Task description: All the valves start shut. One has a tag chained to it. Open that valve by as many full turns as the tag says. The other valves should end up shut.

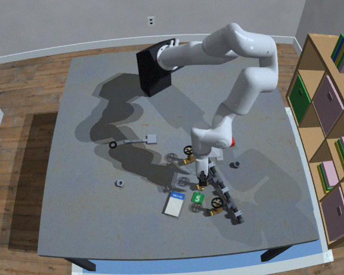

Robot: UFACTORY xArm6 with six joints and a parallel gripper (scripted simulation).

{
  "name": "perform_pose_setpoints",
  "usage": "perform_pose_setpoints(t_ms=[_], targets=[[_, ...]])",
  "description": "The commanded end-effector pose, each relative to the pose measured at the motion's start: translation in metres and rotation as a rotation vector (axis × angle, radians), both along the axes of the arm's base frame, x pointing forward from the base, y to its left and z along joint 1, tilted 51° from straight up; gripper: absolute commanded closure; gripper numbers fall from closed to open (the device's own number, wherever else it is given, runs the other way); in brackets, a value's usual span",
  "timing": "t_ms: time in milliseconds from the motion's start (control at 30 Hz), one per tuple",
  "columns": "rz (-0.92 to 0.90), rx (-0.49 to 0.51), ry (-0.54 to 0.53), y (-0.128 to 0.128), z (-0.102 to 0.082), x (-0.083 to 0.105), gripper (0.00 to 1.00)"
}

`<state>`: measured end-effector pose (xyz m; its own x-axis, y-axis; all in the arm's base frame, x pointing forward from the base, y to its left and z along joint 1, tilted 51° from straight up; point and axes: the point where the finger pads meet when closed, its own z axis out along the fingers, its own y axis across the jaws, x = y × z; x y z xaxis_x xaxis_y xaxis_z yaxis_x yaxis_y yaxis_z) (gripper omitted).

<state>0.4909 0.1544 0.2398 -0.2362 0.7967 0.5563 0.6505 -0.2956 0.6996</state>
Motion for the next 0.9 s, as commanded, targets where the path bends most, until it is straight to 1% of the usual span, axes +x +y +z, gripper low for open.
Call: perform_pose_setpoints(t_ms=[0, 667, 867], targets=[[-0.001, 0.000, -0.001, -0.0003, 0.0006, 0.0001, 0.00], [-0.002, 0.002, 0.000, -0.0003, 0.0006, 0.0001, 0.00], [-0.028, 0.044, 0.030, -0.0003, 0.0006, 0.0001, 0.00]])
